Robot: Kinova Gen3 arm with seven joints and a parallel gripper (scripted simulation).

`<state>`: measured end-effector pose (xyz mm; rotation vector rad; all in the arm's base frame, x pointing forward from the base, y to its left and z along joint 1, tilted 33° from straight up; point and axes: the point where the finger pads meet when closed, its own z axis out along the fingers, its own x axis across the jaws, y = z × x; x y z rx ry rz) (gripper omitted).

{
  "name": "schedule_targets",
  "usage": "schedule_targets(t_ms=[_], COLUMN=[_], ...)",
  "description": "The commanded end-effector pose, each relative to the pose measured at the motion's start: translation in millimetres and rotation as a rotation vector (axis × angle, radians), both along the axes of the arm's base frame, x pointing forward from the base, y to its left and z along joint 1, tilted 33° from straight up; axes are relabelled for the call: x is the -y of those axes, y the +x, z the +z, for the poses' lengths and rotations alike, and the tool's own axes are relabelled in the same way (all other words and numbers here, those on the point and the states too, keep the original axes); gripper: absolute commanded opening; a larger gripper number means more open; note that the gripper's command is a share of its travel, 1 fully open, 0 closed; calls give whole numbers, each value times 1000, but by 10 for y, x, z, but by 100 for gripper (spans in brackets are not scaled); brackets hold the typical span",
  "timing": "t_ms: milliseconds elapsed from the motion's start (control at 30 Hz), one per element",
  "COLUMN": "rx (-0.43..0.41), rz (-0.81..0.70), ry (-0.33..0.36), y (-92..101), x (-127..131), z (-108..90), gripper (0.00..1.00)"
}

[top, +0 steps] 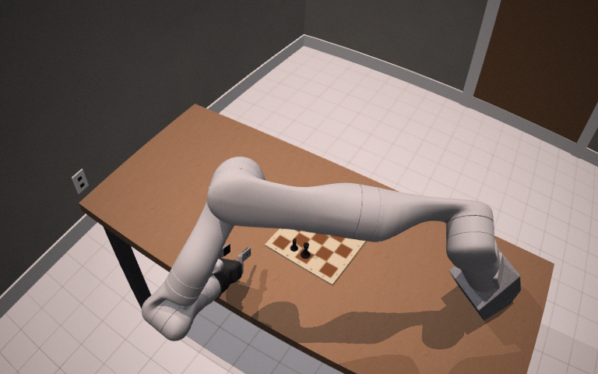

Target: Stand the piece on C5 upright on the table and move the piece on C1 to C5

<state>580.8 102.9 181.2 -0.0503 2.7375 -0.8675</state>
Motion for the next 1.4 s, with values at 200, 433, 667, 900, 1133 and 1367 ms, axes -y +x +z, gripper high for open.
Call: schedule_targets(t_ms=[200,433,667,900,1133,1367], rx=[11,13,18,19,19,19], rz=[-122,-184,-241,-273,-282,-284], ry=[131,191,251,281,289,291], y=[-458,-672,-871,-981,-1013,-1019], x=[-285,-413,-539,-604,-622,-626], z=[-206,-308,-415,-468,-482,-485], gripper=[100,100,100,100,100,100])
